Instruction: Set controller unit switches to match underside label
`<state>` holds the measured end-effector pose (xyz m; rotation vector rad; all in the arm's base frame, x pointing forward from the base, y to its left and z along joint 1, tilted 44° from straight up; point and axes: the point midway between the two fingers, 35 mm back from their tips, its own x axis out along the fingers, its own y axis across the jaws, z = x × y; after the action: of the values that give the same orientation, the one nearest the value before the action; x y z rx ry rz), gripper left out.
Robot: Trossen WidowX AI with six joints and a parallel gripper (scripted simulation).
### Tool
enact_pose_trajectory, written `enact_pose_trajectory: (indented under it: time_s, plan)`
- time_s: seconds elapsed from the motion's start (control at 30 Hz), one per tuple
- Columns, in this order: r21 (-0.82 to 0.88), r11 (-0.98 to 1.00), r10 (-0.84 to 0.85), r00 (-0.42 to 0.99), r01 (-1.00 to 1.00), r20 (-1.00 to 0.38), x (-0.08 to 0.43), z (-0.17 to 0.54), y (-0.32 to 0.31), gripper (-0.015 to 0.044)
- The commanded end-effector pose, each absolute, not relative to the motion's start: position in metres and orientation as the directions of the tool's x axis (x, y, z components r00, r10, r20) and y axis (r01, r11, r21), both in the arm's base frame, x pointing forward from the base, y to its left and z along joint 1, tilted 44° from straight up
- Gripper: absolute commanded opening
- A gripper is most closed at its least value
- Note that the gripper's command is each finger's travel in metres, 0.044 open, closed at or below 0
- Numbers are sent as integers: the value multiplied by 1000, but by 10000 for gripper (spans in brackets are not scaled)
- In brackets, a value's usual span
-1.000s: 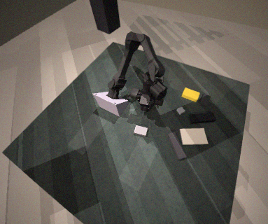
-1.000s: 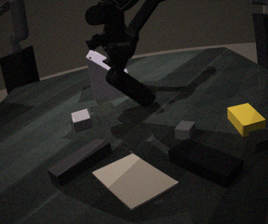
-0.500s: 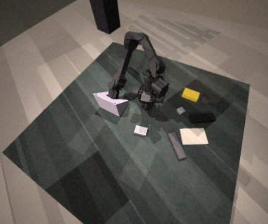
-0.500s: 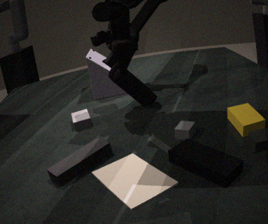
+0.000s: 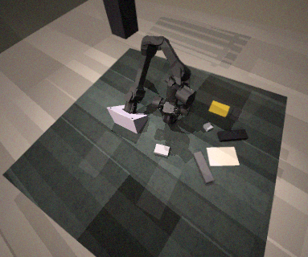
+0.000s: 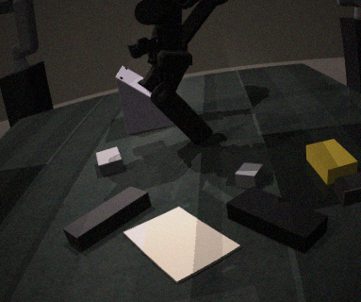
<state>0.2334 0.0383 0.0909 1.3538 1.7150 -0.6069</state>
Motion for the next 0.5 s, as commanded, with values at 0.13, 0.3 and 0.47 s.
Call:
enact_pose_trajectory:
  time_s: [0.13,0.3,0.47]
  plan:
    - [123,299,535,-59,946,-842,230,98,47,336]
    - [123,299,527,-56,946,-848,229,102,49,336]
    - [123,299,519,-53,946,-853,228,105,51,336]
